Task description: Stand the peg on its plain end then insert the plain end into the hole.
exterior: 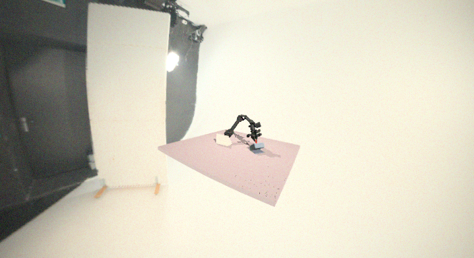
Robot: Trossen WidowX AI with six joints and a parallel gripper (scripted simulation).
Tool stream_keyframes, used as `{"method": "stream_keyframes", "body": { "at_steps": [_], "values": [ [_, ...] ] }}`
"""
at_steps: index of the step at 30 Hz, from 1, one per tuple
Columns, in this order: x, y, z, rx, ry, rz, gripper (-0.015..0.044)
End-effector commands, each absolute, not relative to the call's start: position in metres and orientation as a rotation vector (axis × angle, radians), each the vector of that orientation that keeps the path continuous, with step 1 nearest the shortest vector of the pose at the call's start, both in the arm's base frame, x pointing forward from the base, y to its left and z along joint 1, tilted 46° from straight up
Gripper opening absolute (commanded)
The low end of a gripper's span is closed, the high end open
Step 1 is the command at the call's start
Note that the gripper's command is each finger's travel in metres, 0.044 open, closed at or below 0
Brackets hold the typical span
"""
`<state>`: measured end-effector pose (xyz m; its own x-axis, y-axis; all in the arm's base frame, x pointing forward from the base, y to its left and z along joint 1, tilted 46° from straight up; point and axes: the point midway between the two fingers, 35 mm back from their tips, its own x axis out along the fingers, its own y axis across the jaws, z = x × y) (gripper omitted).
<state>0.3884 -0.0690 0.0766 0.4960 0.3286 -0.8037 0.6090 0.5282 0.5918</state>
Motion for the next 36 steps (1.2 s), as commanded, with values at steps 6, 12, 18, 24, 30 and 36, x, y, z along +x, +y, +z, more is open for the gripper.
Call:
{"method": "stream_keyframes", "body": {
  "at_steps": [6, 12, 18, 24, 30, 36],
  "values": [
    [0.3906, -0.0672, 0.0715, 1.053, 1.088, -0.221, 0.0000],
    [0.3912, -0.0665, 0.0704, 1.053, 1.088, -0.221, 0.0000],
    [0.3909, -0.0664, 0.0716, 1.051, 1.089, -0.214, 0.0000],
    [0.3909, -0.0664, 0.0716, 1.051, 1.089, -0.214, 0.0079],
    [0.3909, -0.0664, 0.0716, 1.051, 1.089, -0.214, 0.0236],
    [0.3900, -0.0674, 0.0735, 1.051, 1.089, -0.215, 0.0394]
  ]
}}
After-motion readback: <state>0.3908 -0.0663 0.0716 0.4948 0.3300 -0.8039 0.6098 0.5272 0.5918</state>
